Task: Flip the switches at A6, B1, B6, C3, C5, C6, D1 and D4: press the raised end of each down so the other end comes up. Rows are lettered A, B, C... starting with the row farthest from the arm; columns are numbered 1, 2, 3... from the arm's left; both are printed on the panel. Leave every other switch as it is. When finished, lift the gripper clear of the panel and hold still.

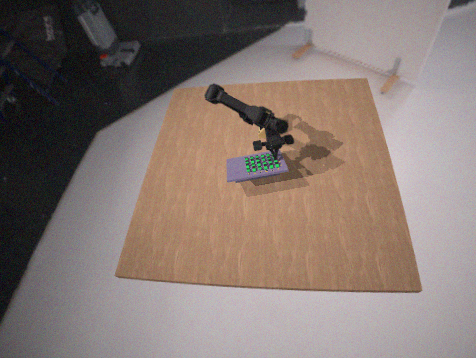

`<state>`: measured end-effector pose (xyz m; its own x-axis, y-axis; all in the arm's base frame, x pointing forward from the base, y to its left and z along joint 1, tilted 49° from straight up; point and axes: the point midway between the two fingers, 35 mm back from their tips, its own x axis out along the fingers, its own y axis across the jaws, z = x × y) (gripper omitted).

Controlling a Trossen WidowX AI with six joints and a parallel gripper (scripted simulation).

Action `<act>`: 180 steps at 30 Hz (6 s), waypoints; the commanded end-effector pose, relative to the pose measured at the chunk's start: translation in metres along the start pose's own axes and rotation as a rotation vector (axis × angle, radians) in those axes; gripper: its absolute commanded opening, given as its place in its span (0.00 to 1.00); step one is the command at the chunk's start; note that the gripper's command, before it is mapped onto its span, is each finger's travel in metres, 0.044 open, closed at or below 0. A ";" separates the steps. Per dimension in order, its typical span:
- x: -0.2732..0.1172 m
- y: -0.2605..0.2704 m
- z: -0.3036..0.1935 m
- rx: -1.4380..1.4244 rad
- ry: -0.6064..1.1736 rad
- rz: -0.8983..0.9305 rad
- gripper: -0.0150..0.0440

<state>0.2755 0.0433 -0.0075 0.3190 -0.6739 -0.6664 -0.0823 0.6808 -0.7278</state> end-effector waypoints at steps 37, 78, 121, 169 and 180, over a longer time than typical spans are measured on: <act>-0.052 0.001 0.002 -0.004 0.023 0.000 0.25; -0.016 -0.138 0.000 -0.008 0.001 -0.011 0.25; -0.002 -0.138 0.000 -0.007 0.001 -0.011 0.25; -0.004 -0.139 0.002 -0.004 0.004 -0.012 0.25; -0.061 -0.137 0.003 -0.008 0.029 -0.009 0.25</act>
<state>0.2721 -0.0115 0.1267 0.2951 -0.6819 -0.6693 -0.0932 0.6766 -0.7305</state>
